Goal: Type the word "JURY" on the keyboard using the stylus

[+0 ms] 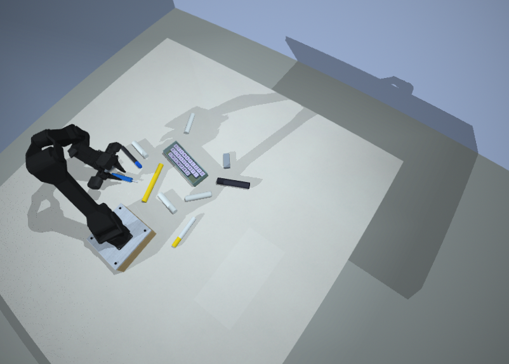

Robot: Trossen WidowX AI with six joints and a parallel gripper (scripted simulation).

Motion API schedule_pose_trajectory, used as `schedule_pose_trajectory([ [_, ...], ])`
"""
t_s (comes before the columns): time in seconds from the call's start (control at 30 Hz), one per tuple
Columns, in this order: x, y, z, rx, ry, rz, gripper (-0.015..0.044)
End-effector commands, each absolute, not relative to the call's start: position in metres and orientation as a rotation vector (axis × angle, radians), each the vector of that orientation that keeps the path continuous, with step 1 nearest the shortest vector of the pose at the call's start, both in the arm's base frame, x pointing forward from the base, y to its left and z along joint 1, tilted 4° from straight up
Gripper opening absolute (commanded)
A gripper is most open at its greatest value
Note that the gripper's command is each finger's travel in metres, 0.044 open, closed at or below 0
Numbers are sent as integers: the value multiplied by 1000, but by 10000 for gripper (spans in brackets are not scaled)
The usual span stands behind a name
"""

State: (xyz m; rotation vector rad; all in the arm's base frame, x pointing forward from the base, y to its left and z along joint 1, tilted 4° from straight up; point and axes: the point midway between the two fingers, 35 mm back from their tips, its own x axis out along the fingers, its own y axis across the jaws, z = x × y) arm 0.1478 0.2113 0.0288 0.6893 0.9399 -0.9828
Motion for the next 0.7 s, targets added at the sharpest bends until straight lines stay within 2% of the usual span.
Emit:
schedule_pose_trajectory([
  [0.0, 148, 211, 24, 684, 934, -988, 150],
  [0.67, 148, 211, 14, 684, 934, -988, 150],
])
